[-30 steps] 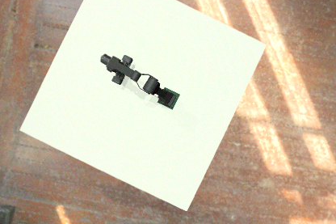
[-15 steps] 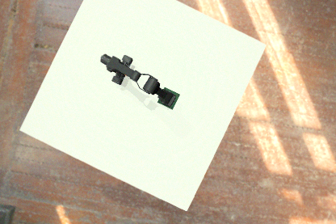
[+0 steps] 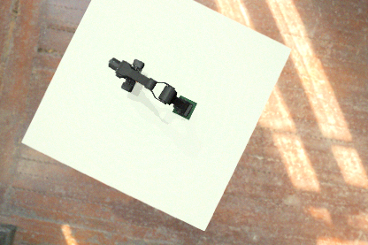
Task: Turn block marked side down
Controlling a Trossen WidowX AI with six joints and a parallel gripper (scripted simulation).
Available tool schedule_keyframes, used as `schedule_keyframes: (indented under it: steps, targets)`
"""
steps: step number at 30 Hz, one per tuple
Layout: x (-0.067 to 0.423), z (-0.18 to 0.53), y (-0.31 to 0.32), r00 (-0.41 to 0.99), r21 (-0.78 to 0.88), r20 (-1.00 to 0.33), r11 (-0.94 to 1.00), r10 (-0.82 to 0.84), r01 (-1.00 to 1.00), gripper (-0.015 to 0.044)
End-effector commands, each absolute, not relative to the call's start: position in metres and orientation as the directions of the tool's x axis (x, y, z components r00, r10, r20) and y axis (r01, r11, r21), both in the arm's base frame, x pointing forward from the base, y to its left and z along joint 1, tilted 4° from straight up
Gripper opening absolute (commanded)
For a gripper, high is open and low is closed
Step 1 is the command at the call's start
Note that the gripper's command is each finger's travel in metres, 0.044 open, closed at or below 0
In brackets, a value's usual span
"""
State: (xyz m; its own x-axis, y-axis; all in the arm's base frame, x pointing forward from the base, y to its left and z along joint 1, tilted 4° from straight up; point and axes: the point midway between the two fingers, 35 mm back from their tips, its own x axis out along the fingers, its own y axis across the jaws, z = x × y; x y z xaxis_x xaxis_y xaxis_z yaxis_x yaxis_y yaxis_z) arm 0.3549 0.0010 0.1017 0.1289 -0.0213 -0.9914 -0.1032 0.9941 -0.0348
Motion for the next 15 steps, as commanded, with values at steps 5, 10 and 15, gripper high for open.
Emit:
schedule_keyframes:
  steps: [5, 10, 15]
  targets:
    - [0.3553, 0.1009, 0.001, 0.248, -0.03, -0.969, 0.995, -0.005, -0.1, 0.0]
    - [0.3555, 0.0991, 0.0009, 0.322, -0.029, -0.947, 0.995, 0.004, -0.1, 0.0]
    - [0.3549, 0.0979, 0.0007, 0.394, -0.03, -0.919, 0.995, 0.012, -0.1, 0.0]
